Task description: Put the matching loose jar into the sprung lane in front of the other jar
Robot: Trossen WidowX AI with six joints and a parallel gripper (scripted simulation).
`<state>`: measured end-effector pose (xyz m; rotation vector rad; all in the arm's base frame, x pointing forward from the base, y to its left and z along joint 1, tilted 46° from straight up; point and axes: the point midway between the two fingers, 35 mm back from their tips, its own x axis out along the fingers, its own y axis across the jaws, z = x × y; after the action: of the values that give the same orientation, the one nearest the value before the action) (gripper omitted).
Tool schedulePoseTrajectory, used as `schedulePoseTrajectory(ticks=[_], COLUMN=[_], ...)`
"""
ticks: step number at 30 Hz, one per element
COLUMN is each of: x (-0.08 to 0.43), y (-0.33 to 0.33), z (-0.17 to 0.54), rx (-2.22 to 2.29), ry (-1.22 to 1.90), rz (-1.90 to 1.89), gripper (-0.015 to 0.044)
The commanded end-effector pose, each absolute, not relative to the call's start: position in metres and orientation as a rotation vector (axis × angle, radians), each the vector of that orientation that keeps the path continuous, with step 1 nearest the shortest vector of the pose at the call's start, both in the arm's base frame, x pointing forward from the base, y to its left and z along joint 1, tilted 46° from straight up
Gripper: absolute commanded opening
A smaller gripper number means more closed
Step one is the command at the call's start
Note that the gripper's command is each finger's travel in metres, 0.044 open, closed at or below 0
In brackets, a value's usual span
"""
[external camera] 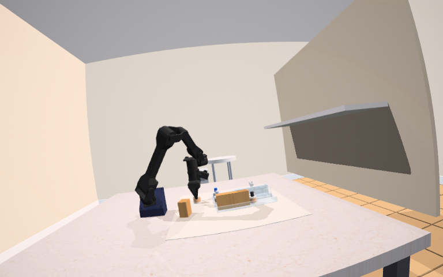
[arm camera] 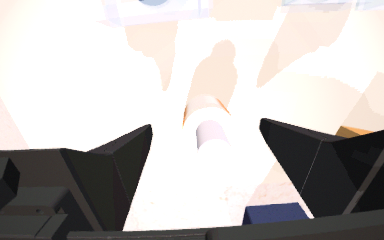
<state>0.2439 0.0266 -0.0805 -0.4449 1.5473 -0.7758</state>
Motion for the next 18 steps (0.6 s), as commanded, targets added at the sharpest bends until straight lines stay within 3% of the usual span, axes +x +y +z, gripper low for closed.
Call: schedulePoseTrajectory(ticks=[1,4,14,18], x=[0.2411,0.2407,0.2407,0.2407], y=[0.0206,0.0190,0.0190,0.0190], z=[-0.0855,-0.0870,-0.0870,-0.0870], rx=[-0.456,-0.456,-0.456,-0.456], ry=[1.552,1.552,1.552,1.552], rz=[-0.778,-0.778,-0.778,-0.778], gripper=[0.0440,0.0440,0.0177,0.0151])
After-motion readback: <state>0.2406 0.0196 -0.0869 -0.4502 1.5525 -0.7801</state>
